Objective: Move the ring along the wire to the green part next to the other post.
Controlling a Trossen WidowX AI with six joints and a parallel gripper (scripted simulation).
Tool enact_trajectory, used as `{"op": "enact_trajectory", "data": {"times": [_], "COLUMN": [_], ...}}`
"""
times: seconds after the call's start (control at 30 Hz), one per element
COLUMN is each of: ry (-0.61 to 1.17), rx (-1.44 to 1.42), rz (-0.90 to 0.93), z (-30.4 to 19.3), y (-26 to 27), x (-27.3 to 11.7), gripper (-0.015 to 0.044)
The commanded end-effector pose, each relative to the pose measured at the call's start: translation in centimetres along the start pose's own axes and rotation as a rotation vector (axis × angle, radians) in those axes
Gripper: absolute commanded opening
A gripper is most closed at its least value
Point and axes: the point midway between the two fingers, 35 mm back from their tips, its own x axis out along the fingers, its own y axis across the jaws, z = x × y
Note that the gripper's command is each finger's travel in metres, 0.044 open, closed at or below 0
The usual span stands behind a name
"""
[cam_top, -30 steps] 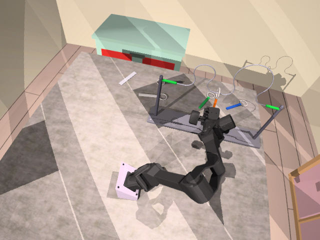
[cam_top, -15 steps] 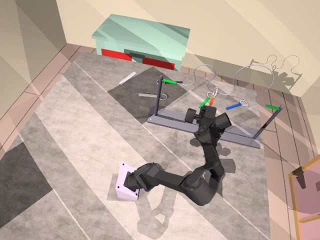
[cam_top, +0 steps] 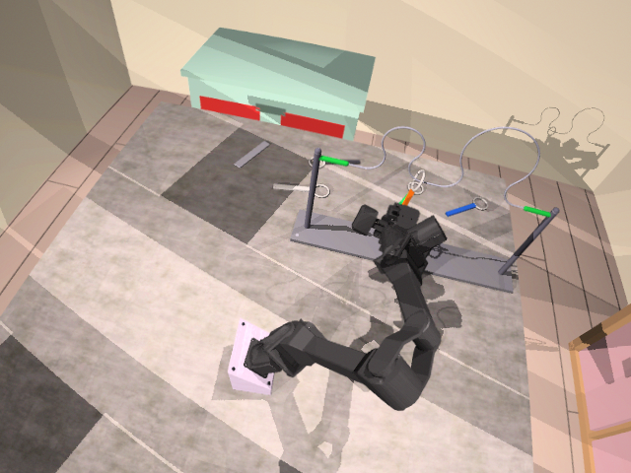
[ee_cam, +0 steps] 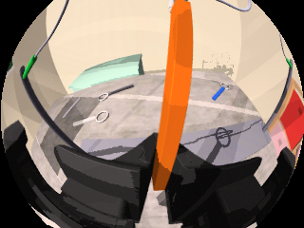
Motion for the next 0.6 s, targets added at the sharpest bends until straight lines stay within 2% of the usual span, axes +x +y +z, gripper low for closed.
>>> {"op": "enact_trajectory", "data": {"times": [0.0,0.57], "ry": [0.006,0.049], "rx": [0.065,0.414], "rz": [0.033,0.232], "z": [0.1,1.5], "y": [1.2,6.9], "x": [-0.3,-1.7], "gripper": [-0.0150,-0.0150]}}
